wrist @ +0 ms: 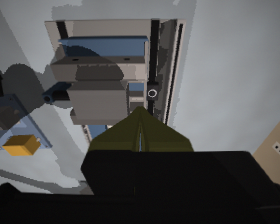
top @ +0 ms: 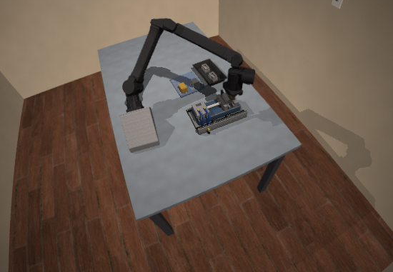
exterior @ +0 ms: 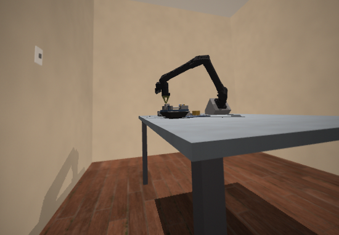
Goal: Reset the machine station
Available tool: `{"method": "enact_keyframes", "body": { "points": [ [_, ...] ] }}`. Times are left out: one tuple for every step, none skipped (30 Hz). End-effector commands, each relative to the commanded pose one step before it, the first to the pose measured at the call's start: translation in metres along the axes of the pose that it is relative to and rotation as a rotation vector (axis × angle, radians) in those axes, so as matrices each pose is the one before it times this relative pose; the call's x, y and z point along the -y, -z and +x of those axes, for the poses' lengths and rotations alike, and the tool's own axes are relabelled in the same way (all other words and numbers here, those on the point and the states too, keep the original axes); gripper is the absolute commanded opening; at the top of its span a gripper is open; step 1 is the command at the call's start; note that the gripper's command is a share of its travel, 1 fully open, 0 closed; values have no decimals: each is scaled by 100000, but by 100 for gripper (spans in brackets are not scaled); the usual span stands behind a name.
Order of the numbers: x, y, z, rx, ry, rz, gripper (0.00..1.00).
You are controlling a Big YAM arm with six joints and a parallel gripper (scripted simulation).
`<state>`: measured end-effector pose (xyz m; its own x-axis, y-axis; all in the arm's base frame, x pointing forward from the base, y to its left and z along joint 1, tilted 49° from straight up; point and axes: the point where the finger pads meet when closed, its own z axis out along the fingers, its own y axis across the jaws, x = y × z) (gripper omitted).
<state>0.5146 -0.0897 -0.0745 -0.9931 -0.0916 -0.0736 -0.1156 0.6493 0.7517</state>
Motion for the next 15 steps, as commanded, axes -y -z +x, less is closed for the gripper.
{"method": "enact_keyframes", "body": {
  "points": [
    [-244, -1979, 3, -2408, -376, -1132, 0],
    [-11, -39, 18, -57, -59, -42, 0],
    [-11, -28, 14, -52, -22, -38, 0],
    [-8, -9, -7, -19, 41, -11, 0],
    [-5, 5, -22, 8, 89, 11, 0],
    [-3, 11, -26, 21, 109, 22, 0],
    [-1, 11, -21, 19, 103, 21, 0],
    [-1, 11, -17, 16, 89, 19, 0],
    [0, 0, 0, 0, 0, 0, 0],
    [0, 0, 0, 0, 0, 0, 0],
    [0, 11, -15, 13, 76, 17, 0],
    [0, 9, -12, 11, 64, 14, 0],
    [0, 8, -11, 9, 55, 12, 0],
    [0, 7, -9, 8, 46, 10, 0],
    [0, 6, -8, 7, 39, 9, 0]
  ]
}}
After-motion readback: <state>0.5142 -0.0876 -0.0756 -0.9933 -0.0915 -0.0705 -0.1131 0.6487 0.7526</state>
